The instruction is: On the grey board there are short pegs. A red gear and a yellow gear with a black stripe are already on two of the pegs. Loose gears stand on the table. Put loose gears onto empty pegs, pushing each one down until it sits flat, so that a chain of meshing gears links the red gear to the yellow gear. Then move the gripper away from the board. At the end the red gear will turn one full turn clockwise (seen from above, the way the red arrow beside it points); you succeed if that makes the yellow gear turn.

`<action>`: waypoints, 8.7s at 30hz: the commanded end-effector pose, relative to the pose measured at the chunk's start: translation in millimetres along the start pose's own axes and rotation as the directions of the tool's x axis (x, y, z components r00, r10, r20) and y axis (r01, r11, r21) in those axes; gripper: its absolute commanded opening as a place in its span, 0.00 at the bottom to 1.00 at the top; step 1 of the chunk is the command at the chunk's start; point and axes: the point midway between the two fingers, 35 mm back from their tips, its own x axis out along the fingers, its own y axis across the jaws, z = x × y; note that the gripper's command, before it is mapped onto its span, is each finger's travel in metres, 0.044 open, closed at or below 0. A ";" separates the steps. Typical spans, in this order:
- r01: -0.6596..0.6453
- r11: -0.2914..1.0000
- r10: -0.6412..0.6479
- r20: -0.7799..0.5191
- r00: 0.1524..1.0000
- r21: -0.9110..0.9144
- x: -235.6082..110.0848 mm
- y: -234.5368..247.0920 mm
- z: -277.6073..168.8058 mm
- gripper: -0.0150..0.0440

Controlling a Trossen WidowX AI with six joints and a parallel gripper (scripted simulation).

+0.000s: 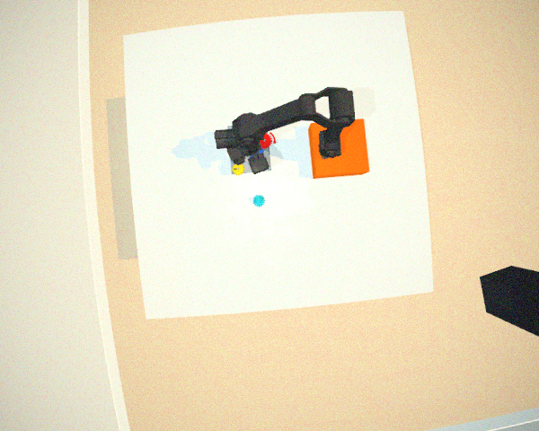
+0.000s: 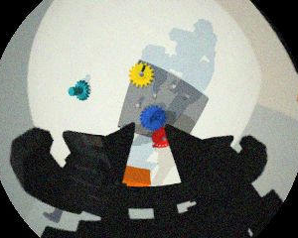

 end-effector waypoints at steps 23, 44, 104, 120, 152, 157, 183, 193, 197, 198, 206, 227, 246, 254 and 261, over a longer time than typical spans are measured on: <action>-0.016 0.937 0.017 0.000 1.000 0.348 20.4 178.4 52.2 1.00; -0.016 0.937 0.017 0.000 1.000 0.348 48.5 178.7 51.7 1.00; -0.017 0.944 0.016 0.008 1.000 0.330 -28.2 179.5 65.1 0.25; -0.017 0.940 0.017 0.004 1.000 0.341 -70.1 179.1 61.7 0.25; -0.013 0.938 0.013 0.001 1.000 0.348 -71.6 129.8 65.9 0.25; -0.012 0.938 0.013 0.001 1.000 0.348 -65.7 117.2 66.7 0.25; -0.008 0.938 0.008 0.002 1.000 0.348 -35.8 51.7 61.7 0.25; -0.006 0.938 0.006 0.001 1.000 0.347 -24.3 27.0 55.5 0.25; -0.005 0.938 0.005 0.001 1.000 0.347 -19.7 17.3 52.4 0.25; -0.005 0.938 0.004 0.001 1.000 0.347 -18.6 14.9 51.6 0.25; -0.003 0.938 0.003 0.000 1.000 0.347 -9.6 -4.0 44.2 0.25; -0.002 0.991 0.002 0.000 1.000 0.135 -9.0 -9.6 41.5 0.25; -0.002 0.988 0.002 0.000 1.000 -0.155 -7.3 -9.6 41.7 0.25; -0.002 0.952 0.002 0.000 1.000 -0.307 3.9 -9.2 41.2 0.25; -0.002 0.943 0.002 0.000 1.000 -0.331 14.3 -10.0 41.0 0.25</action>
